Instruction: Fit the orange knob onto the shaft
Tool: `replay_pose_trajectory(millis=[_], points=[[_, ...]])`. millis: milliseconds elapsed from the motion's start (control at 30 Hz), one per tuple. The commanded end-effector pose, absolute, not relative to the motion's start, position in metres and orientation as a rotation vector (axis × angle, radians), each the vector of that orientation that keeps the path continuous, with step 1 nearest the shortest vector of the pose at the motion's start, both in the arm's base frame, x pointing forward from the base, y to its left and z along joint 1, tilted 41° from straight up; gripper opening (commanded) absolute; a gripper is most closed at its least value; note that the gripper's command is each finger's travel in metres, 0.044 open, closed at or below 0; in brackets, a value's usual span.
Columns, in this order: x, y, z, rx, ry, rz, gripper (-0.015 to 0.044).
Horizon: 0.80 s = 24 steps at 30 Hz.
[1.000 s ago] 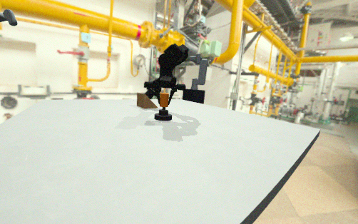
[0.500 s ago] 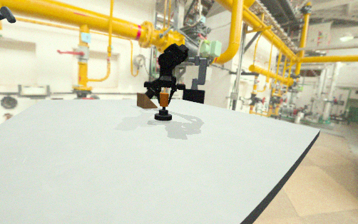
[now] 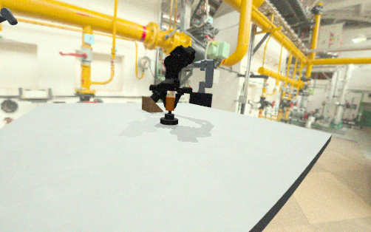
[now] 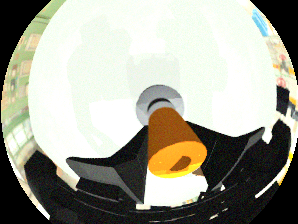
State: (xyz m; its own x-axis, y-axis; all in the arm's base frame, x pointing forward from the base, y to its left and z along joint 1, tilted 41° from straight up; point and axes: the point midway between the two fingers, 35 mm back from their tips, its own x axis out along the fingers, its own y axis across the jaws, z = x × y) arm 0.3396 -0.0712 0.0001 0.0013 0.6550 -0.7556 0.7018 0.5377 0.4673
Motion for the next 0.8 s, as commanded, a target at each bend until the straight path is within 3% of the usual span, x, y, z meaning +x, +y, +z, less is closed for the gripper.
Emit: replay_pose_trajectory(millis=[0, 533, 767], points=[[0.3401, -0.0707, -0.0011, 1.157, 1.693, -0.063, 0.0], [0.3407, -0.0737, 0.0027, 1.164, 1.694, -0.07, 0.0], [0.3404, -0.073, 0.0017, 1.311, 1.717, -0.245, 0.0]])
